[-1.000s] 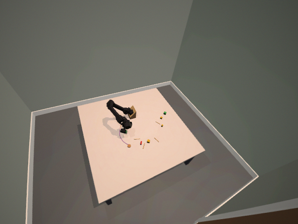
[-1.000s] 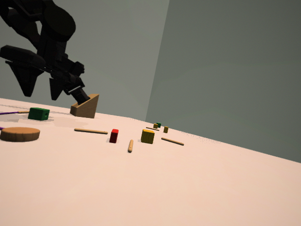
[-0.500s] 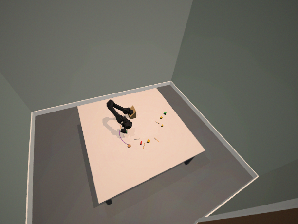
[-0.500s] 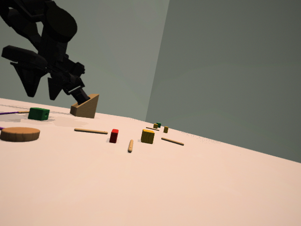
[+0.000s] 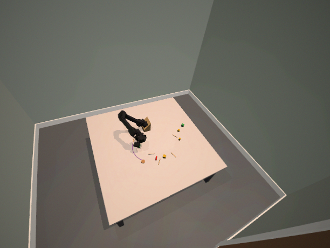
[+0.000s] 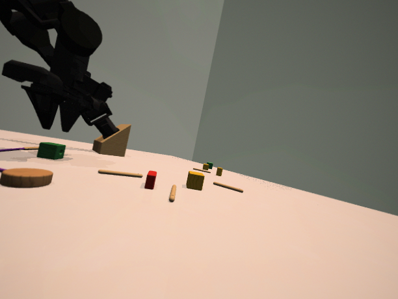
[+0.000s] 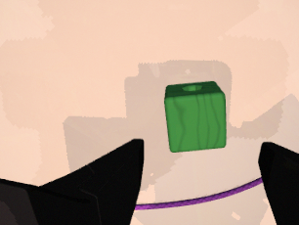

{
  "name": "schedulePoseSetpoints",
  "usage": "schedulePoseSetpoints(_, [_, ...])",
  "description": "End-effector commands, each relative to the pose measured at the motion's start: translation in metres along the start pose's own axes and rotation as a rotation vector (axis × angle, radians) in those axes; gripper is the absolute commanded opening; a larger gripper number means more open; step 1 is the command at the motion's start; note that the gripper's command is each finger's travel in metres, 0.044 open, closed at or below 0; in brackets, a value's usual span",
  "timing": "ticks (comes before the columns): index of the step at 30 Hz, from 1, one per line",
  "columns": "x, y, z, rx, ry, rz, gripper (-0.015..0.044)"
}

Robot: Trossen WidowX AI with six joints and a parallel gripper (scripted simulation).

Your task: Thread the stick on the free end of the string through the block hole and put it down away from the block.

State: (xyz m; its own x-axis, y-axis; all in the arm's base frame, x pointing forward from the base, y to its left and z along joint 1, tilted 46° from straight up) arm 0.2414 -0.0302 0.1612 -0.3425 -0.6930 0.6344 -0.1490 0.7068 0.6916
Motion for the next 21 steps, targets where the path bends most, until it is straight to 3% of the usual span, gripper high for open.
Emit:
schedulePoseSetpoints(1, [0.0,0.0,0.0,0.0,0.0,0.0,0.0219])
schedulePoseSetpoints(9, [0.0,0.0,0.0,0.0,0.0,0.0,0.0009])
schedulePoseSetpoints(21, [0.0,0.0,0.0,0.0,0.0,0.0,0.0])
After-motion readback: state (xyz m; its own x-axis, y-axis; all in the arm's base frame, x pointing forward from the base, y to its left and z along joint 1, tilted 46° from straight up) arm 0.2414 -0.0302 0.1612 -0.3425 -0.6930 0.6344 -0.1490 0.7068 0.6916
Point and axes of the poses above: the point midway between the two fingers, 35 mm back from their tips, its own y axis back along the fingers, its own z axis across the jaws, x = y × z, the point moved 4 cm from there along y, back along the fingers, and after that the axes turned 9 degrees about y, right-handed, at the moved point
